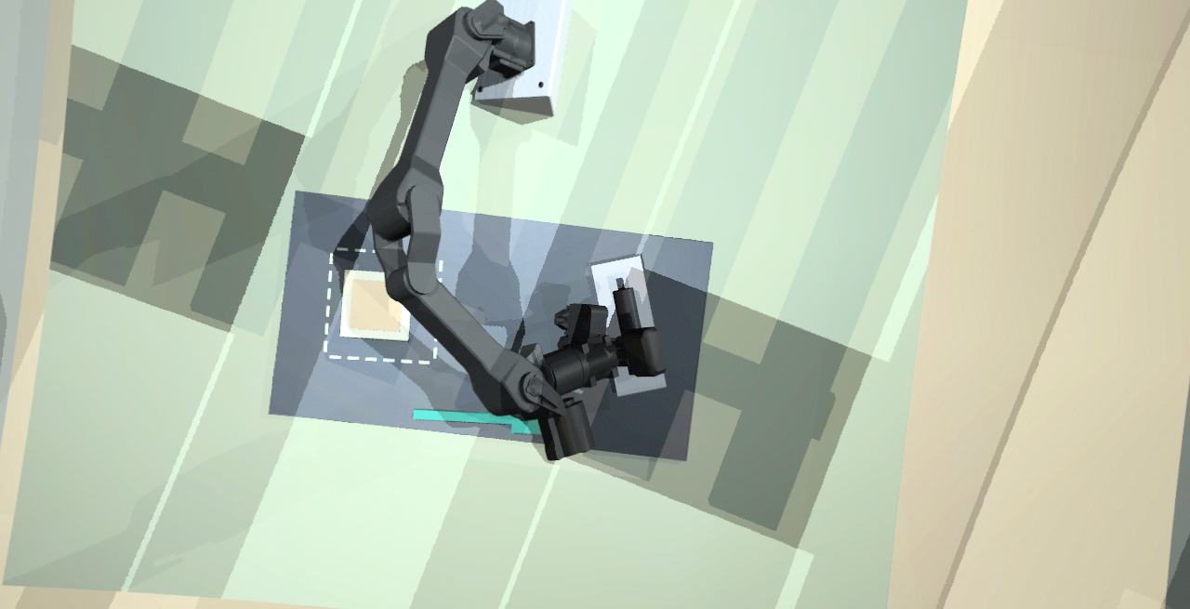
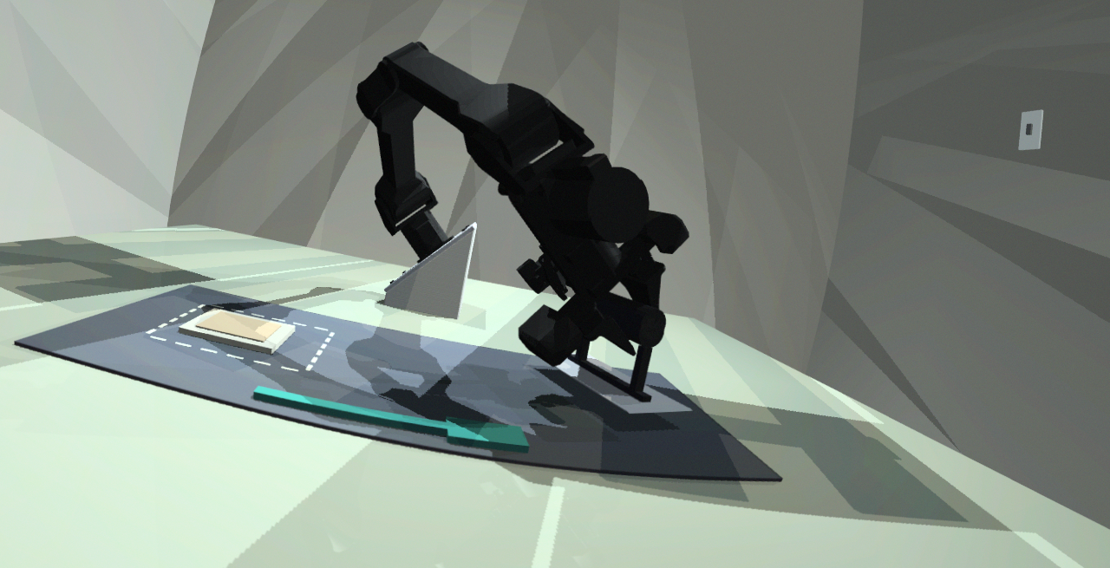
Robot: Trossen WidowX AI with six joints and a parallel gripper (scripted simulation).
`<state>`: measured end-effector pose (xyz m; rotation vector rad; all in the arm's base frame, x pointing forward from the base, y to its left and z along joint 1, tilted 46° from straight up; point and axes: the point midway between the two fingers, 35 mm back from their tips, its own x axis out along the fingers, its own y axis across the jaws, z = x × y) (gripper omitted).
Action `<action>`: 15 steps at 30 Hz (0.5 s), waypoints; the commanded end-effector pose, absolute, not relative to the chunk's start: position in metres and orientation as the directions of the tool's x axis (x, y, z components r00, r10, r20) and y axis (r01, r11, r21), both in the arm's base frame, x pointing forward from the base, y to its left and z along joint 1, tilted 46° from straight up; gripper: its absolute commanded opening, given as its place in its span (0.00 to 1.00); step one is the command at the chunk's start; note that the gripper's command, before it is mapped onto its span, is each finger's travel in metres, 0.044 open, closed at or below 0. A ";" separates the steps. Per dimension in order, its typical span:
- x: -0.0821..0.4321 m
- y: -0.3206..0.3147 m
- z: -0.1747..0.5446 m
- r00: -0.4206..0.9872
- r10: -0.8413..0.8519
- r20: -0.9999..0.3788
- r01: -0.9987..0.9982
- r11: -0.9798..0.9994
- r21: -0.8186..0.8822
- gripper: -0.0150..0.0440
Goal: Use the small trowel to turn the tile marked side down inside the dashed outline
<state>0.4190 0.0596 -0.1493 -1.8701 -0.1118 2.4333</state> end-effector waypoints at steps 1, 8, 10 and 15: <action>0.420 0.060 -0.152 -0.249 0.105 -0.963 0.001 -0.994 -0.109 0.25; 0.418 0.052 -0.160 -0.249 0.105 -0.963 0.001 -0.994 -0.108 0.25; 0.418 0.050 -0.162 -0.249 0.104 -0.963 0.001 -0.994 -0.108 0.25; 0.418 0.049 -0.163 -0.249 0.104 -0.963 0.001 -0.994 -0.108 0.39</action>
